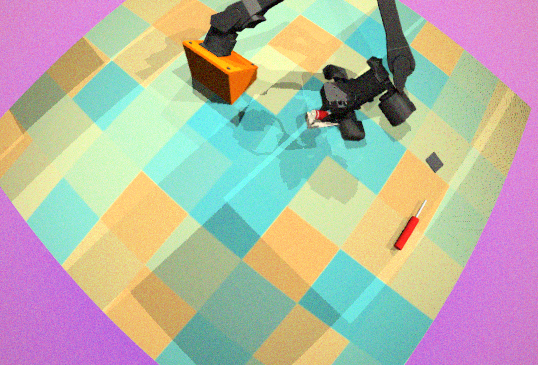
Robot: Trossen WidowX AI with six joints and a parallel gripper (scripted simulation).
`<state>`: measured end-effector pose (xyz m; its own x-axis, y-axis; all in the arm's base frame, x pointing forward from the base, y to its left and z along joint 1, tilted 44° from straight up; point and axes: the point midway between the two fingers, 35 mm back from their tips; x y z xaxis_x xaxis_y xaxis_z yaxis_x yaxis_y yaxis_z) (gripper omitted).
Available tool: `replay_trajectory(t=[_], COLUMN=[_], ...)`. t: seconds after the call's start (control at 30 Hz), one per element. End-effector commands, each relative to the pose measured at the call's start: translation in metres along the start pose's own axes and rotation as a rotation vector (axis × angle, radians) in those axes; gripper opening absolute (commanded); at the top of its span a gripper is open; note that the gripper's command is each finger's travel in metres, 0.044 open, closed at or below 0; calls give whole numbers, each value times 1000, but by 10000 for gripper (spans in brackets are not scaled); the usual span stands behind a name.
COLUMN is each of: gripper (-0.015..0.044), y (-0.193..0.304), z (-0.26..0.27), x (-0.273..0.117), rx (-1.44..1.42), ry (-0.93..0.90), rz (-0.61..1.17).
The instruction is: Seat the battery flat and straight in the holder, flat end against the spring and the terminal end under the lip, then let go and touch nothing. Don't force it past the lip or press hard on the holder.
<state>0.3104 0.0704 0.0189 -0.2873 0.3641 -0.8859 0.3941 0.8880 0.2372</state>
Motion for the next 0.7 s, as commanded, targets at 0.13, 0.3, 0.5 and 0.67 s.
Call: replay_trajectory(t=[0.13,0.3,0.5,0.67], gripper=[76,76,76,76], y=[1,5,9,13], z=[2,3,4,5], x=[1,0,-2,-4], rx=[9,9,9,9], ry=[10,11,13,14], rz=[-23,-22,-22,-23])
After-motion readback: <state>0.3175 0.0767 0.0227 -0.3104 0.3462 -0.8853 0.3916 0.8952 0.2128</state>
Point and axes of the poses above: the point midway between the two fingers, 35 mm back from their tips, its own x axis out along the fingers, its own z axis across the jaws, y = z × x, and after that the axes turned 15 degrees about -x, right-handed
